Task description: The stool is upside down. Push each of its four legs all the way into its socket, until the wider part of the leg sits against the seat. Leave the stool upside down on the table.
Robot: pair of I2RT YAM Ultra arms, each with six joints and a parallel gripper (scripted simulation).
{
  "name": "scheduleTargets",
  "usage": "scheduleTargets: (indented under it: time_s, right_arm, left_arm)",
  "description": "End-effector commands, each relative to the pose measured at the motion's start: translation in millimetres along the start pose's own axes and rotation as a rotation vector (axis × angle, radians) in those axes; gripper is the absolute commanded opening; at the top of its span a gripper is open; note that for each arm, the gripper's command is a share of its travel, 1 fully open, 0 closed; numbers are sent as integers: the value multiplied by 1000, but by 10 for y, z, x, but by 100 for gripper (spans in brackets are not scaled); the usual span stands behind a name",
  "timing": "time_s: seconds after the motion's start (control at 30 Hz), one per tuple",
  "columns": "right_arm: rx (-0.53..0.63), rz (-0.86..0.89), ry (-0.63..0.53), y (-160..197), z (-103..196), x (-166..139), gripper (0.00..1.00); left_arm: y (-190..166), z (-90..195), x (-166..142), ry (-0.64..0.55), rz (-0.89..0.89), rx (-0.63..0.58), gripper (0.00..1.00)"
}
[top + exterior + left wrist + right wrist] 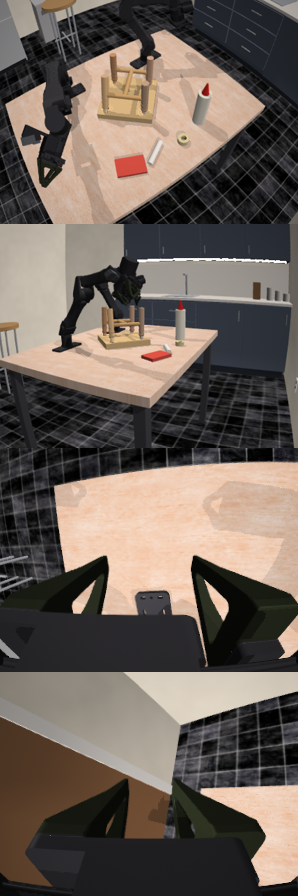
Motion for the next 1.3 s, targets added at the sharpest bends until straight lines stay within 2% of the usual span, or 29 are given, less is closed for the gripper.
scheduleTargets:
  time_s: [0.0, 0.8, 0.83, 0.93, 1.1, 1.17, 1.27]
  right_arm:
    - [35, -33, -44, 104, 156, 263, 69]
    - [35, -33, -44, 104, 156, 263, 69]
    - [61, -13, -17, 173, 233, 165, 69]
    - [91, 33, 11, 222, 304, 137, 69]
    - [134, 92, 45, 277, 458, 122, 69]
    - [177, 145, 77, 329, 603, 86, 69]
    - [261, 241, 131, 407, 890, 18, 69]
  left_arm:
    - [3, 68, 78, -38, 17, -12, 69]
    - [3, 68, 78, -38, 17, -12, 69]
    - [-85, 111, 84, -40, -21, -47, 69]
    - [-185, 90, 1, 12, -126, -55, 69]
    - [-300, 238, -59, -17, -235, -134, 69]
    - [-465, 221, -151, 25, -363, -160, 69]
    - [-687, 389, -303, 19, -565, -262, 69]
Point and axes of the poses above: on each arm, the point where the finger pads meet when closed, its own z axis back along the fingers, its own y axis across the jaws, x = y × z, the point moved 1 cm from there along z, back along the fingers, and after that the axes turned 14 degrees about z, right-handed, at the moved point
